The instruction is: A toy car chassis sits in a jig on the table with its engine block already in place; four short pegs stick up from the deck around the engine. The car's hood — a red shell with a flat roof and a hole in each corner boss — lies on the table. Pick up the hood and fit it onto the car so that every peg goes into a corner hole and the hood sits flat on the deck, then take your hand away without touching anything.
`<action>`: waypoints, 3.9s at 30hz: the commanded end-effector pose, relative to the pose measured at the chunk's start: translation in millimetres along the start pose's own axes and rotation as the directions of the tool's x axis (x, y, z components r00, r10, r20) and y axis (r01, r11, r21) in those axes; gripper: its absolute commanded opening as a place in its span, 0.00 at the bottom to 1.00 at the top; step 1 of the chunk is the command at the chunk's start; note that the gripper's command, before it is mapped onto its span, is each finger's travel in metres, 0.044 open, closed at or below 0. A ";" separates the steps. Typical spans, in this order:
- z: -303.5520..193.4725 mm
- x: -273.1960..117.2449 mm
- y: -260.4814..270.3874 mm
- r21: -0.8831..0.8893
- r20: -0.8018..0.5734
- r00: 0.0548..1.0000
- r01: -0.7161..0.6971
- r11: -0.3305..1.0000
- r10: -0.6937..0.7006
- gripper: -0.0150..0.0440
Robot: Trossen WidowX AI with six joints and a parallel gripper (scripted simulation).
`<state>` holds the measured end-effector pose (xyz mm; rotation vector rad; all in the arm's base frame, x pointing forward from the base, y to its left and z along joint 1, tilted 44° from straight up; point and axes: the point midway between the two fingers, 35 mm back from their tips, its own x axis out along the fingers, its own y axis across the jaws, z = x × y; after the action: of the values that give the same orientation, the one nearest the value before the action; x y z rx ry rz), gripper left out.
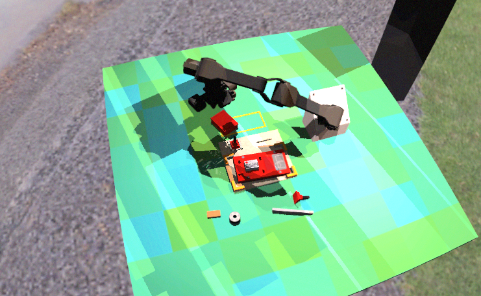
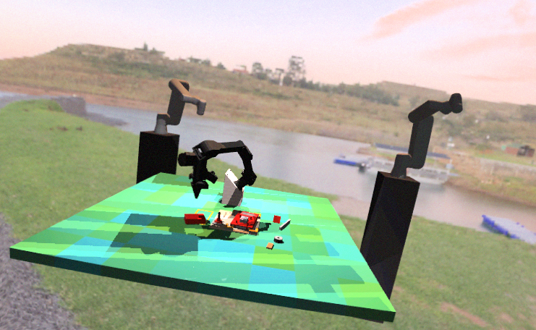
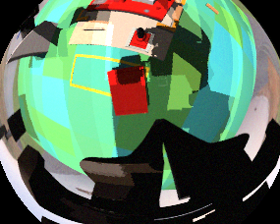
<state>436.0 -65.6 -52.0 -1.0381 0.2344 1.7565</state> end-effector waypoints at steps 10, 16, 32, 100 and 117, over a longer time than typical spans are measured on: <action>0.2 1.0 -0.2 0.002 0.001 1.000 -0.001 1.000 0.001 0.25; 0.2 2.6 1.1 0.112 0.001 1.000 -0.002 0.994 0.002 0.39; 1.7 20.9 17.2 0.966 0.004 1.000 -0.005 0.258 0.007 1.00; 12.9 71.8 44.1 0.000 0.009 1.000 0.014 -1.000 0.013 1.00; 12.8 84.7 44.6 0.000 0.010 1.000 0.013 -1.000 0.013 1.00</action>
<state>384.2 -23.0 -118.7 1.2725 1.8408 -0.2446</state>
